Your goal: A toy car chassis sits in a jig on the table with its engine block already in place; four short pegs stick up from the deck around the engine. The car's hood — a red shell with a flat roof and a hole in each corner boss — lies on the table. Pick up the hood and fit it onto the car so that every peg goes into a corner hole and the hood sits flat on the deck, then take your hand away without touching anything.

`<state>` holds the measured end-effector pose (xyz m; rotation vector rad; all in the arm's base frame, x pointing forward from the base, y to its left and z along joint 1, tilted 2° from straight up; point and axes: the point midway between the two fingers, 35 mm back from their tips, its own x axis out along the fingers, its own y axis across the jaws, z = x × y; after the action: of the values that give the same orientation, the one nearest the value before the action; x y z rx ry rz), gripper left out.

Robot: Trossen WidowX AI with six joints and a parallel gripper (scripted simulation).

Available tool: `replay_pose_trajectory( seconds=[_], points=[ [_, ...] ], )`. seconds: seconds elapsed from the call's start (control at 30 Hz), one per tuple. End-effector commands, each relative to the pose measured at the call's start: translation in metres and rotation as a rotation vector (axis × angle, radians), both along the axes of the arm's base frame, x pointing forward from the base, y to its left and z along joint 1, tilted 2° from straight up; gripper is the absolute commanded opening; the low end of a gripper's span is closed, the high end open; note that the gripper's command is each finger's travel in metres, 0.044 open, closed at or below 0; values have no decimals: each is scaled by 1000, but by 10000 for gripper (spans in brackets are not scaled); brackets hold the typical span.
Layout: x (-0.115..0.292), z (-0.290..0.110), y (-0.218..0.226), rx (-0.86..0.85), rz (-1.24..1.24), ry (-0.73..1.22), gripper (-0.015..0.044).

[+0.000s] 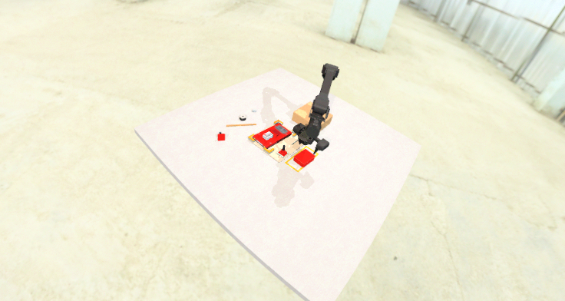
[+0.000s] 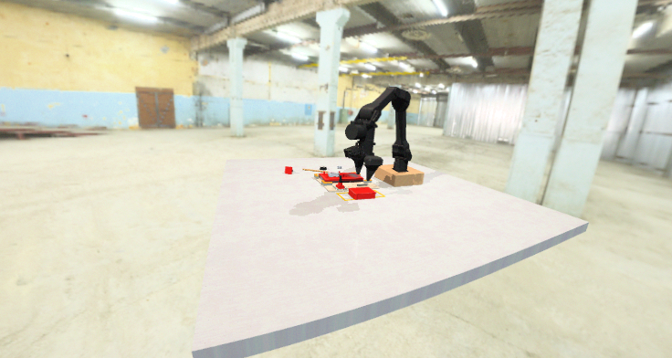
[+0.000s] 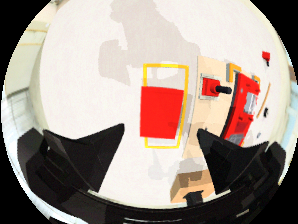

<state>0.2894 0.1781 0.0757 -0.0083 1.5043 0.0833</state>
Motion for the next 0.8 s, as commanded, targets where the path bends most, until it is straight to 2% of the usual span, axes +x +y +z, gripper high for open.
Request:
replay_pose_trajectory(
  seconds=[0.0, 0.77],
  points=[
    [-2, -1, -1, 3, -9, 10, 440],
    [0, -17, 0, 3, -9, 10, 440]
  ],
)
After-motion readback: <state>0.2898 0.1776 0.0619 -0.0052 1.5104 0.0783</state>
